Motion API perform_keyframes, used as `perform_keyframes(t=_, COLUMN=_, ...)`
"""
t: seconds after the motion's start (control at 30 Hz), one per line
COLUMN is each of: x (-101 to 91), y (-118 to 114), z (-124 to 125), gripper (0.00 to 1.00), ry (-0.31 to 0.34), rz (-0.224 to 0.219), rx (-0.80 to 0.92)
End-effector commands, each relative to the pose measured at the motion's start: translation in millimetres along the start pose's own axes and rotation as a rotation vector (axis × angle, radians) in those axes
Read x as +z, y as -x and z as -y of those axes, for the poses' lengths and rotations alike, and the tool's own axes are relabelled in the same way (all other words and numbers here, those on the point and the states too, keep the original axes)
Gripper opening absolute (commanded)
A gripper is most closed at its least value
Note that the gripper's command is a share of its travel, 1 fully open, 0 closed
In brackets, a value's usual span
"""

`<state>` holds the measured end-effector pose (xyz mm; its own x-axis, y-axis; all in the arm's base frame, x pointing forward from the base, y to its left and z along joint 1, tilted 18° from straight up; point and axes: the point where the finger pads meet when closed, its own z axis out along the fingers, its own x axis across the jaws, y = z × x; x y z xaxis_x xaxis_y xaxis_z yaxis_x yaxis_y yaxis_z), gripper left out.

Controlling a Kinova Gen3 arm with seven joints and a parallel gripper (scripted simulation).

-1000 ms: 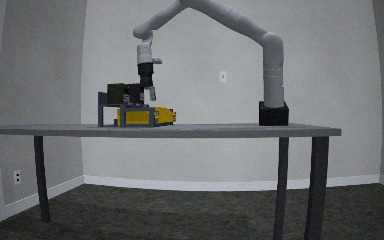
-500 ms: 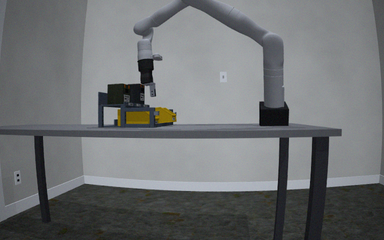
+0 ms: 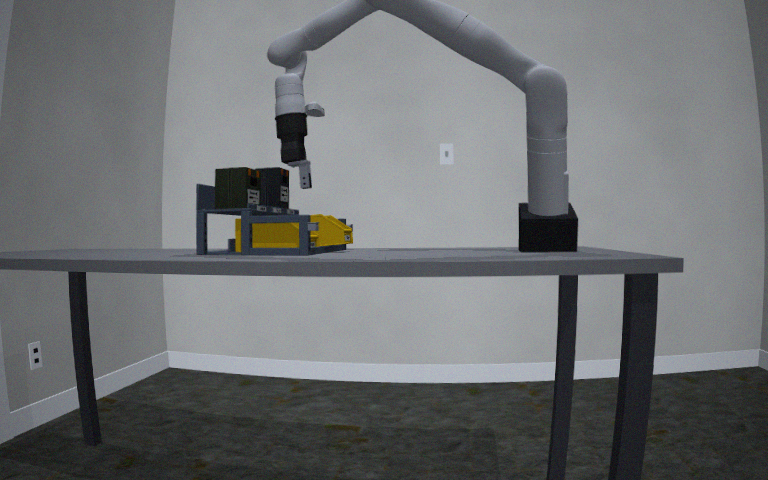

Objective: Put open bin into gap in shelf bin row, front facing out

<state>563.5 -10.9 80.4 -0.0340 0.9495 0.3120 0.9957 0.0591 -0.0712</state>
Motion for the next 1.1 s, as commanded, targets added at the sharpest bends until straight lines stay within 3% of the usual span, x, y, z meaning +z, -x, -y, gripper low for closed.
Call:
perform_keyframes(t=0.0, x=-3.2, y=0.3, z=-0.8, gripper=0.32, ry=0.004, rz=0.001, rx=0.000)
perform_keyframes(t=0.57, x=-5.1, y=0.3, z=-0.6, gripper=0.32, ry=0.004, rz=0.001, rx=0.000)
perform_keyframes(t=0.6, x=-5.2, y=0.3, z=-0.6, gripper=0.00, ry=0.004, rz=0.001, rx=0.000)
perform_keyframes(t=1.07, x=-5.2, y=0.3, z=-0.6, gripper=0.00, ry=0.004, rz=0.001, rx=0.000)
